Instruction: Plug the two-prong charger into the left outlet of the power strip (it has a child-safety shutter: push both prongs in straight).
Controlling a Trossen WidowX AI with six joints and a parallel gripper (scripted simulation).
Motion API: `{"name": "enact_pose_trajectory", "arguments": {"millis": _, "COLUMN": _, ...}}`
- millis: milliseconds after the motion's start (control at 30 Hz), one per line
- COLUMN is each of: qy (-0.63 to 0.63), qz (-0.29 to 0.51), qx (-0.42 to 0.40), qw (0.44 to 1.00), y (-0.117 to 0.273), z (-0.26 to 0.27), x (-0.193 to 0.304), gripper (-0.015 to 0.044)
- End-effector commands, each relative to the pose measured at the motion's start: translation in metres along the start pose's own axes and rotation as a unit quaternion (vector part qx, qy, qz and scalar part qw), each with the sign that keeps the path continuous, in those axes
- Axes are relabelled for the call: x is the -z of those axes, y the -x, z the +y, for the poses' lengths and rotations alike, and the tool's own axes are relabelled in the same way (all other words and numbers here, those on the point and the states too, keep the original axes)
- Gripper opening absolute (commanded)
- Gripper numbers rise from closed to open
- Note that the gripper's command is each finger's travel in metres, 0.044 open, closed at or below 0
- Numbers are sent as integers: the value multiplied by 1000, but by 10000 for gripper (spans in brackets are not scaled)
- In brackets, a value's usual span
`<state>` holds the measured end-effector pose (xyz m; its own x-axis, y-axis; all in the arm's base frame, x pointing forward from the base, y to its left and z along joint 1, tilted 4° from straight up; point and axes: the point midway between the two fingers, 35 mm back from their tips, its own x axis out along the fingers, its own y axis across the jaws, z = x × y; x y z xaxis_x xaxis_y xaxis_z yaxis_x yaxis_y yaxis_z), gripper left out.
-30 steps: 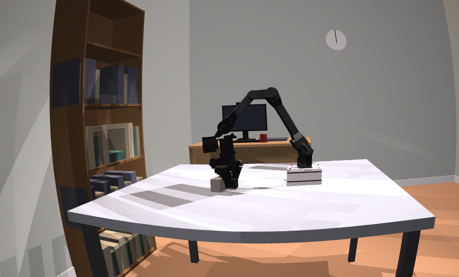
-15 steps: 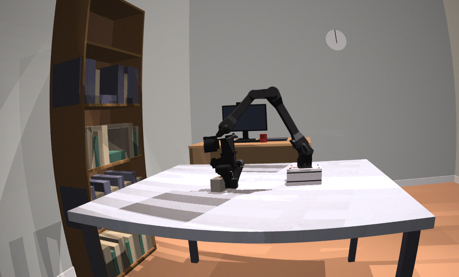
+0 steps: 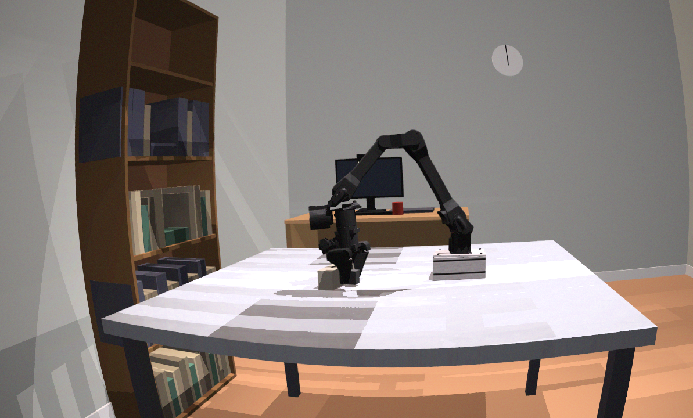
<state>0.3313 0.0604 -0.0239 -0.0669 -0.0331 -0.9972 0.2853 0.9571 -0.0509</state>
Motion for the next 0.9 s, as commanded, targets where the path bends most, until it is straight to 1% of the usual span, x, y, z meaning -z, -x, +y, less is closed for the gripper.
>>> {"name": "enact_pose_trajectory", "arguments": {"millis": 0, "qy": -2, "qz": 0, "qx": 2, "qw": 1000, "y": -1, "z": -1, "x": 2, "gripper": 440}}
{"name": "enact_pose_trajectory", "arguments": {"millis": 300, "qy": -2, "qz": -1, "qx": 2, "qw": 1000, "y": -2, "z": -1, "x": 6, "gripper": 440}}
{"name": "enact_pose_trajectory", "arguments": {"millis": 867, "qy": -2, "qz": 0, "qx": 2, "qw": 1000, "y": -3, "z": 1, "x": 27, "gripper": 440}}
